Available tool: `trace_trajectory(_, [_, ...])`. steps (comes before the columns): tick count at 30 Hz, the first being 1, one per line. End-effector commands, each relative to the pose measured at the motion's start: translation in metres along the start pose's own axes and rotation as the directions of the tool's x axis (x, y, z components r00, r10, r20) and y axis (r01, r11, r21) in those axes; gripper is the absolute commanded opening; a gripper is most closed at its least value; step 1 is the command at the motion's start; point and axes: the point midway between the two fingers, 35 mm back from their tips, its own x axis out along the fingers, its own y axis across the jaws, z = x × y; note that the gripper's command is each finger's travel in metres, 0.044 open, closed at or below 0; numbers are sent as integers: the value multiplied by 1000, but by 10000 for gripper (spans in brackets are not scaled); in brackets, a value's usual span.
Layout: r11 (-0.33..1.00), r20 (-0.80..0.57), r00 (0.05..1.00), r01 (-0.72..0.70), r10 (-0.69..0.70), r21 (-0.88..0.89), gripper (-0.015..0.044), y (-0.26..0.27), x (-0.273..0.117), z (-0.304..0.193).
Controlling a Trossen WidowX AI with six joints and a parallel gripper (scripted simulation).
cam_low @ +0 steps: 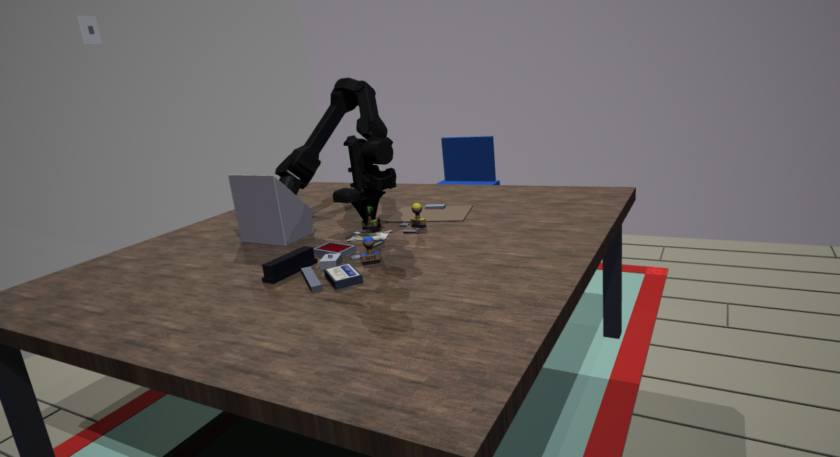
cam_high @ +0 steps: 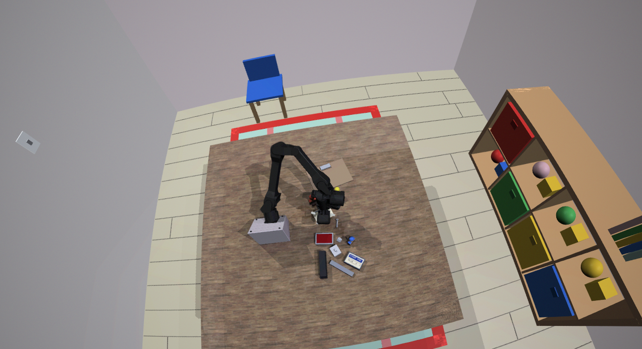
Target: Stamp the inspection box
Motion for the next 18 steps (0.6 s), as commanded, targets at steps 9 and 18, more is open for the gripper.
trace_trajectory(9, [1000, 2, 1000, 8, -8, -9, 0, -1, -21, 2])
trace_trajectory(18, [1000, 1, 1000, 8, -8, -9, 0, 0, -35, 1])
